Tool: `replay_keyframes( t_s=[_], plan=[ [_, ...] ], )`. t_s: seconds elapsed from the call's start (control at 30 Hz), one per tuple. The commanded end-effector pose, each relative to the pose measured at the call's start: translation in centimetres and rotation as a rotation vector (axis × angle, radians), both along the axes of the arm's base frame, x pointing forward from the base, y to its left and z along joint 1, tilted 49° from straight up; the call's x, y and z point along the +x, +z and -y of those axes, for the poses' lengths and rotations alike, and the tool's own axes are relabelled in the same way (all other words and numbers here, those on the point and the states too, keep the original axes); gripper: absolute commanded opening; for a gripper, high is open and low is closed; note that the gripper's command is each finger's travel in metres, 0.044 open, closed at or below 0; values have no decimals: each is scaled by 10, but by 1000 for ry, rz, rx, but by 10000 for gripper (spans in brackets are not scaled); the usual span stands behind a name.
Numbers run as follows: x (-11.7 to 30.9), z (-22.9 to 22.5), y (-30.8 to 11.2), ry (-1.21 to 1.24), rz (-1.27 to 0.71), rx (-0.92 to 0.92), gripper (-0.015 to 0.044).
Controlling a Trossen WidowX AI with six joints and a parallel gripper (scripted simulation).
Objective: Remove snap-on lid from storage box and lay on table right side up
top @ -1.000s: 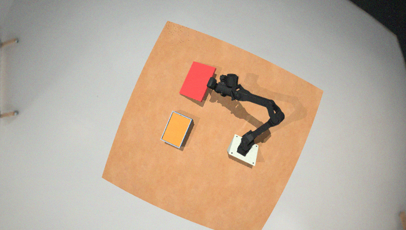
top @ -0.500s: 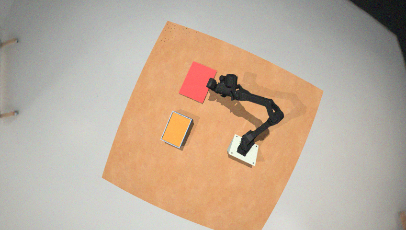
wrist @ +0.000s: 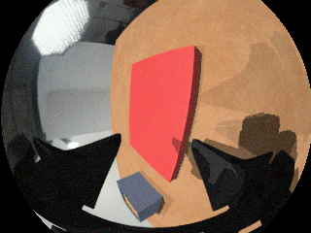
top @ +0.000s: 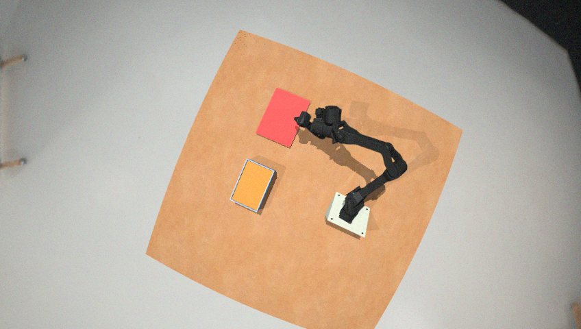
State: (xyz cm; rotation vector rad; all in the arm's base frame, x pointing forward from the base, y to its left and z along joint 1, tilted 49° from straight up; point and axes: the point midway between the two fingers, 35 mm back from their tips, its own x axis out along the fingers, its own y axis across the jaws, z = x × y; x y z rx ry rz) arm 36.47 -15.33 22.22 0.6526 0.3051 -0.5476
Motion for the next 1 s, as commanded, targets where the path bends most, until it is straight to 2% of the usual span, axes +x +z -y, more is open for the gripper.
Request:
replay_keyframes(
  t_s=[0.0,0.97],
  plan=[
    [-10,1,0,0,-1,-2,440],
    [-58,6,3,0,-3,-4,440]
  ],
)
